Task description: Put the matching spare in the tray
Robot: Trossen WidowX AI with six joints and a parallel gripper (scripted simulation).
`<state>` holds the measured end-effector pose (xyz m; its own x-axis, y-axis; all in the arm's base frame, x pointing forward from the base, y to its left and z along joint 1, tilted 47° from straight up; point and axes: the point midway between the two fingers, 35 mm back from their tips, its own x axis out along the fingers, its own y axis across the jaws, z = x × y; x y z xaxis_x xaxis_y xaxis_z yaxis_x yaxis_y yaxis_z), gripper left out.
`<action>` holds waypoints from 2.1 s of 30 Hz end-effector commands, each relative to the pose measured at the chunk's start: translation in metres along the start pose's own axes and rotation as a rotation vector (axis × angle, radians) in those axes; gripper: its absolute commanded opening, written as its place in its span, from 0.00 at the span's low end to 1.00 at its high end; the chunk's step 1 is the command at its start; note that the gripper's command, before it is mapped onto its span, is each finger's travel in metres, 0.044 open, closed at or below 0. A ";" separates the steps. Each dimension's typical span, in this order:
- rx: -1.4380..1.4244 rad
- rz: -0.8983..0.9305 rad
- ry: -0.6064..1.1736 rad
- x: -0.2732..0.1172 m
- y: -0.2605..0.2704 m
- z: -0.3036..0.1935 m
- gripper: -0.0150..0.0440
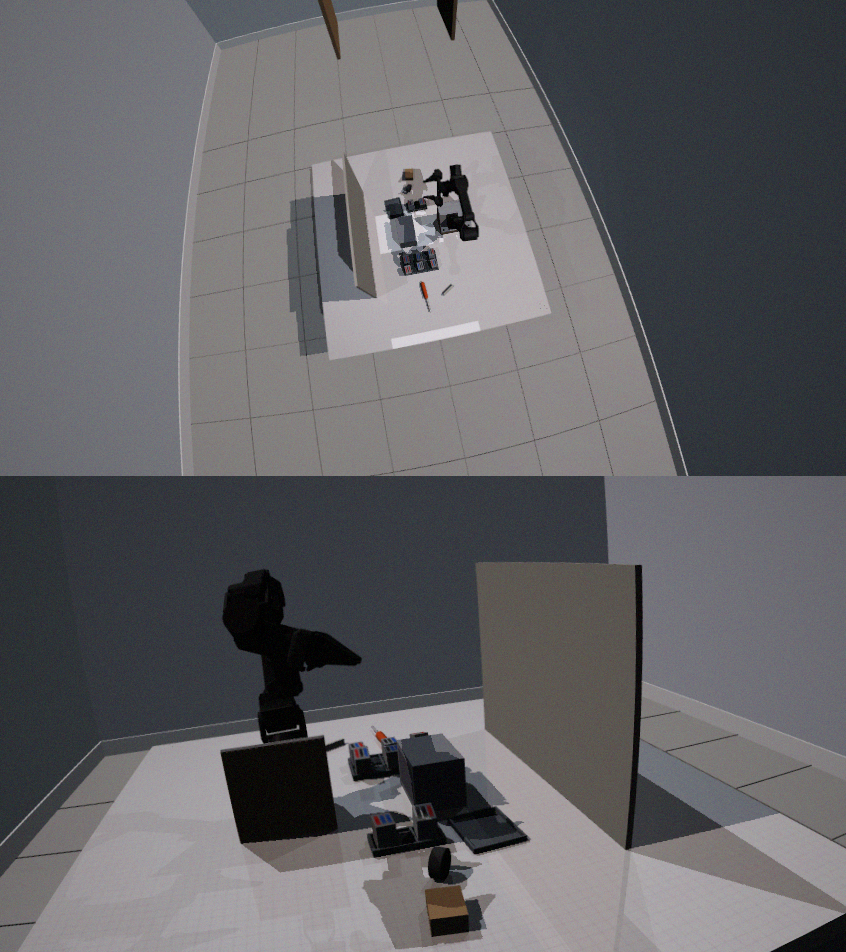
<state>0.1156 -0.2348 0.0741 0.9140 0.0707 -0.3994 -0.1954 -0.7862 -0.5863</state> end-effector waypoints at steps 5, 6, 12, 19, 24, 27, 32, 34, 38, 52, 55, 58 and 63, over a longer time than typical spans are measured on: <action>0.000 0.000 0.000 0.000 0.000 0.000 1.00; 0.000 0.000 0.000 0.000 0.000 0.000 1.00; -0.343 -0.102 -0.123 0.027 -0.005 -0.013 1.00; -1.157 -0.464 -0.281 0.095 -0.034 -0.036 1.00; -1.591 -0.727 -0.269 0.132 -0.060 -0.042 1.00; -1.775 -0.855 -0.239 0.149 -0.073 -0.042 1.00; -2.069 -1.076 -0.152 0.175 -0.099 -0.040 1.00; -2.183 -1.173 -0.101 0.186 -0.110 -0.038 1.00; -2.399 -1.393 0.044 0.205 -0.135 -0.032 1.00; -2.655 -1.755 0.376 0.229 -0.175 -0.017 1.00; -2.655 -1.755 0.376 0.229 -0.175 -0.017 1.00; -2.655 -1.755 0.376 0.229 -0.175 -0.017 1.00; -2.655 -1.755 0.376 0.229 -0.175 -0.017 1.00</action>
<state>0.3653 -0.0915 0.0971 0.0508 0.7142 -0.6981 0.0126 0.6985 0.7155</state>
